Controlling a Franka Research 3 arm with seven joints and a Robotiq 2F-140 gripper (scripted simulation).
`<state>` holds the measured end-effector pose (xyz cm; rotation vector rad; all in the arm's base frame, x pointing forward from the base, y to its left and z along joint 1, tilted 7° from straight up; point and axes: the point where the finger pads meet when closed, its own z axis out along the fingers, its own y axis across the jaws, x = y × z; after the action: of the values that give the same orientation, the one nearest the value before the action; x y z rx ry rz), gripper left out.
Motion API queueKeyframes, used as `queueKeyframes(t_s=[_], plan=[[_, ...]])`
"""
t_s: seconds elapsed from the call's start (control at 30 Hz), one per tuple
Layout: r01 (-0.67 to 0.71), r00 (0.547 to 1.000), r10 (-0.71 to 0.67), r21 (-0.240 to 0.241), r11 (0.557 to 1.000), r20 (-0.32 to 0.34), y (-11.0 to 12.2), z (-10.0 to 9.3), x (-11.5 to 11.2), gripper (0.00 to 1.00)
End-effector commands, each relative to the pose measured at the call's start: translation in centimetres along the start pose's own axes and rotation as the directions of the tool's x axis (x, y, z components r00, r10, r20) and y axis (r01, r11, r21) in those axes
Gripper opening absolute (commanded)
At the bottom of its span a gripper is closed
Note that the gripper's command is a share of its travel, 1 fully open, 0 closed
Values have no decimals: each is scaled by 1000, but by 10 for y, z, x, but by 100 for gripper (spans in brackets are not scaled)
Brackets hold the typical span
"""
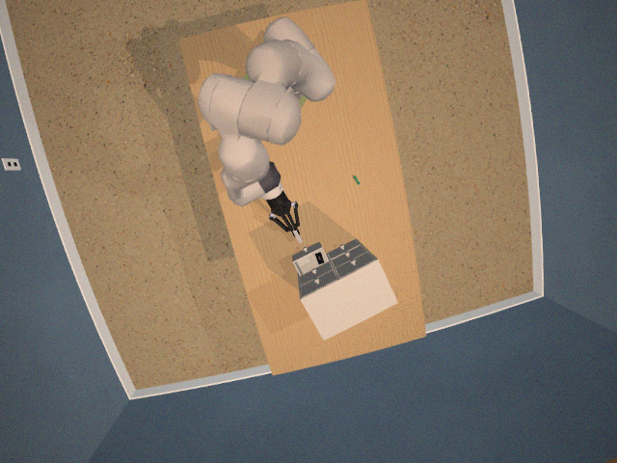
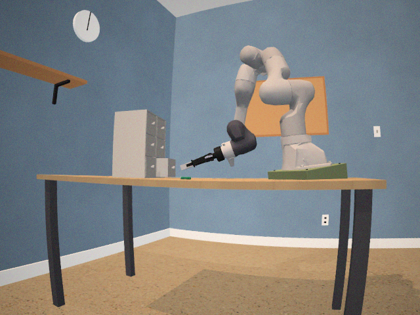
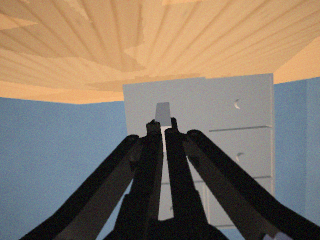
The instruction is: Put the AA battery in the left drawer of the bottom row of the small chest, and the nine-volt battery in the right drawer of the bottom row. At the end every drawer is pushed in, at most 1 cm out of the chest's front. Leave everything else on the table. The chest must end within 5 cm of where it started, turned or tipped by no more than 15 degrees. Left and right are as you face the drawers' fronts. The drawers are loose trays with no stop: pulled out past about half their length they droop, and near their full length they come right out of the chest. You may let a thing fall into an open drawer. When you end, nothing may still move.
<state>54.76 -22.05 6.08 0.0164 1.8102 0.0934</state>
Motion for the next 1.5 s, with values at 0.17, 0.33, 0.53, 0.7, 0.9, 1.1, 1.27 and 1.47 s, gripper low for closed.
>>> queueKeyframes(t_s=[0.17,0.33,0.53,0.7,0.9,1.1,1.27,1.47], plan=[[1,1000,-1,-1,1000,-3,1,10,-3,0],[1,1000,-1,-1,1000,-3,1,14,-4,0],[1,1000,-1,-1,1000,-3,1,23,-8,0],[1,1000,-1,-1,1000,-3,1,32,-11,0],[1,1000,-1,-1,1000,-3,1,39,-13,0],[1,1000,-1,-1,1000,-3,1,49,-17,0],[1,1000,-1,-1,1000,-3,1,57,-20,0],[1,1000,-1,-1,1000,-3,1,64,-22,0]])
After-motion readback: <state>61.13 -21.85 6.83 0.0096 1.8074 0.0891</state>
